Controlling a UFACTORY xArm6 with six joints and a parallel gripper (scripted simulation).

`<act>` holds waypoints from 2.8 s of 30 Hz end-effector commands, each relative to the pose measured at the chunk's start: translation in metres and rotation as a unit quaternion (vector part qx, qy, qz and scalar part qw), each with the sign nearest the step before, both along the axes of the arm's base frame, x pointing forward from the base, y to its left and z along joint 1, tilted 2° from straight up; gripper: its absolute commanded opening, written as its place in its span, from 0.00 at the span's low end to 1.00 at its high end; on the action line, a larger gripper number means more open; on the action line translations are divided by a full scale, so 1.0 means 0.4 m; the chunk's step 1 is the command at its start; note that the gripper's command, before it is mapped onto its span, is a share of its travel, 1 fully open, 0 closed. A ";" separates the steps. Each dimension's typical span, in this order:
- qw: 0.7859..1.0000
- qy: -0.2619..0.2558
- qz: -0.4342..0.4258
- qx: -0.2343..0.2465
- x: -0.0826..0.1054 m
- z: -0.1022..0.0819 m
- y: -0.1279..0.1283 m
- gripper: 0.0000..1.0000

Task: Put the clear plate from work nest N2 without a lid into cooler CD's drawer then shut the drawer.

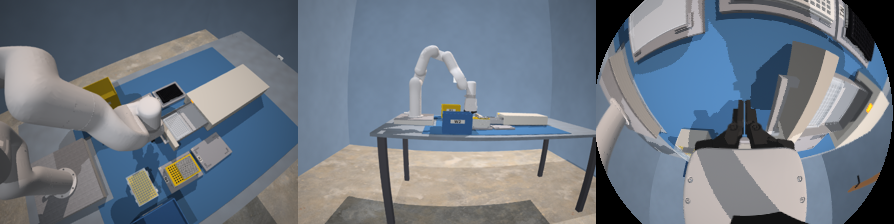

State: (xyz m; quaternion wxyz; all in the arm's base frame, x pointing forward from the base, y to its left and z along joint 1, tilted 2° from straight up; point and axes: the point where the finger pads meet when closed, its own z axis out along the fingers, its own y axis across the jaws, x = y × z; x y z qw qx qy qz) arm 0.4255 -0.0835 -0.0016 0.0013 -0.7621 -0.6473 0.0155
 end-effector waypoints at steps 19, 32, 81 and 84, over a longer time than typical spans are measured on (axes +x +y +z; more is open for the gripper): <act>1.000 -0.002 0.000 0.000 0.004 0.003 -0.001 0.00; 1.000 -0.002 0.000 0.000 0.004 0.003 -0.001 0.00; 1.000 -0.002 0.000 0.000 0.176 0.000 -0.029 0.00; 1.000 -0.002 0.000 0.000 0.180 0.000 -0.030 0.00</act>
